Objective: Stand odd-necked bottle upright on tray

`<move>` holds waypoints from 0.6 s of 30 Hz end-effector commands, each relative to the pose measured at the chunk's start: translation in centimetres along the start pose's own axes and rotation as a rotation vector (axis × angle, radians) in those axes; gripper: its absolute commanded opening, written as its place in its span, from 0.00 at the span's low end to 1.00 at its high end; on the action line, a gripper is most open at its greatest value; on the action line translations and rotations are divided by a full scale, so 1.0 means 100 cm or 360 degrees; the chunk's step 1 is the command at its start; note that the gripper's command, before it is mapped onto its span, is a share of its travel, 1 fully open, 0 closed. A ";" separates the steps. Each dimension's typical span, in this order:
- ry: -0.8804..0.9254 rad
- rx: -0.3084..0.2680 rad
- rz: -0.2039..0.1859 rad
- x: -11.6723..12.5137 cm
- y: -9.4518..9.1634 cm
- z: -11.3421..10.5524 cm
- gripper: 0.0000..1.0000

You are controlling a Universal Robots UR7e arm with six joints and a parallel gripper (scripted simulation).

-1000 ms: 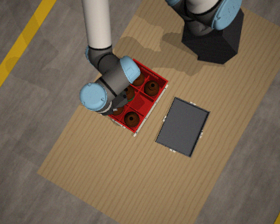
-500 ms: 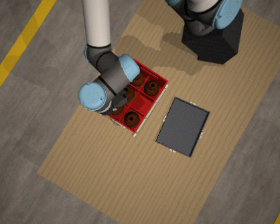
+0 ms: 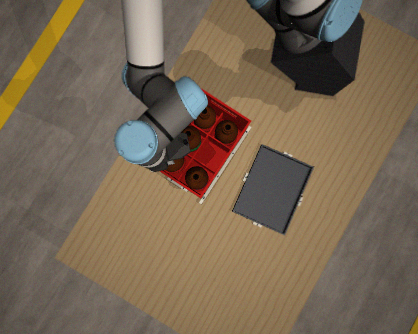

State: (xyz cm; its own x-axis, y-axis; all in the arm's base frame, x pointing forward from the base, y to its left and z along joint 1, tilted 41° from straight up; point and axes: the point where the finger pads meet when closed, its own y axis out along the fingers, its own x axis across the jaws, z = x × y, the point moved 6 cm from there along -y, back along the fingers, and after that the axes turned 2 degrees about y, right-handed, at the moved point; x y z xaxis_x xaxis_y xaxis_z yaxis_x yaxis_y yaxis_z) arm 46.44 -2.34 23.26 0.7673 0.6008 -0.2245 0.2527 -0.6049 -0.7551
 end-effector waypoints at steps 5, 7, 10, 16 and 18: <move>0.0001 -0.0001 -0.0001 0.000 -0.006 0.000 0.00; 0.0001 -0.0001 -0.0001 0.000 -0.007 0.000 0.00; 0.0001 -0.0001 -0.0001 0.000 -0.009 0.000 0.00; 0.0001 -0.0001 -0.0001 0.000 -0.010 0.000 0.00; 0.0001 -0.0001 -0.0001 0.000 -0.010 0.000 0.00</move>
